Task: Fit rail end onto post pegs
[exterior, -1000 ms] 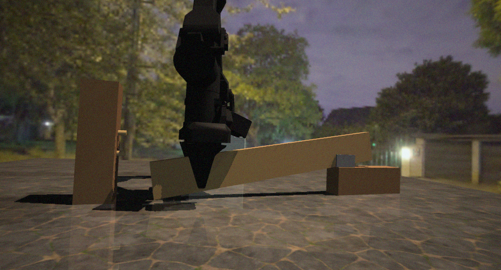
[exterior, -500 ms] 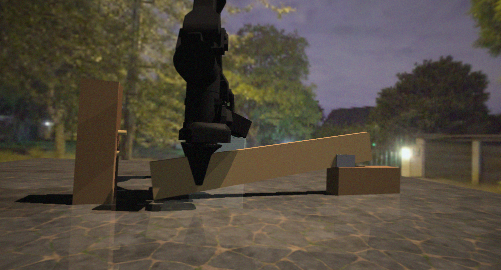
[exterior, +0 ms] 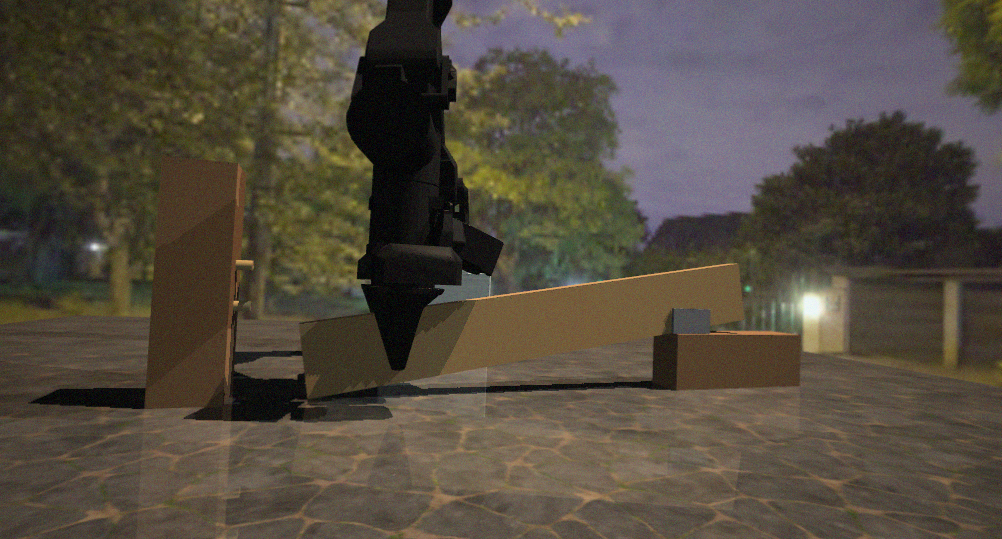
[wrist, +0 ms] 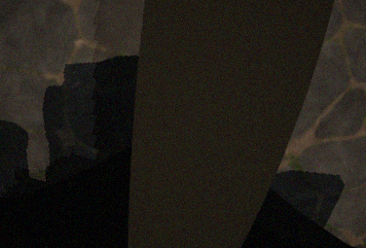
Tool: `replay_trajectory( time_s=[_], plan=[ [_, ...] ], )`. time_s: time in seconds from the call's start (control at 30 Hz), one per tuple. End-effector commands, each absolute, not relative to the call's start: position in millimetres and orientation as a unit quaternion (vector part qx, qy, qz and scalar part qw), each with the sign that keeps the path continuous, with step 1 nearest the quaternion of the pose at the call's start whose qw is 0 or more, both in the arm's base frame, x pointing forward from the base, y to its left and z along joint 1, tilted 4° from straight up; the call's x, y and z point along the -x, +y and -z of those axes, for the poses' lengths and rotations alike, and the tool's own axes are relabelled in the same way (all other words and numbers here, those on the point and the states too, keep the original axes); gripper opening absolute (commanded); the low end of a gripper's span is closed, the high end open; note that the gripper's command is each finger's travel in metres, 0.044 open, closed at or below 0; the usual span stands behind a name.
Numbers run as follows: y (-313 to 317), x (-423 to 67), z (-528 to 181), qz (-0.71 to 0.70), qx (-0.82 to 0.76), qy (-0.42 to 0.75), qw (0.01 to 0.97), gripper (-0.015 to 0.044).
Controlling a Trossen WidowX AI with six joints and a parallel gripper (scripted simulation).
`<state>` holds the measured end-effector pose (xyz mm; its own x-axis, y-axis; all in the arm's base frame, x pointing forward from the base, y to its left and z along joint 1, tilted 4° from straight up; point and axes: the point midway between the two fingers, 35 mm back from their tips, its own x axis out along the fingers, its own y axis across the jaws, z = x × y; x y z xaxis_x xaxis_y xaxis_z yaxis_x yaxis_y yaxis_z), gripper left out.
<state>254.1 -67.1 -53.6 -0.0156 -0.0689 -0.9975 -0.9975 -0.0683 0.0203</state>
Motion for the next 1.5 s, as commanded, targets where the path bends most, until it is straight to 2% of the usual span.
replay_trajectory(
  time_s=[0.0,1.47],
  plan=[
    [-67,-254,53,-0.506,0.529,0.502,0.461,0.0000],
    [-66,-258,31,-0.506,0.529,0.501,0.461,0.0000]
  ],
)
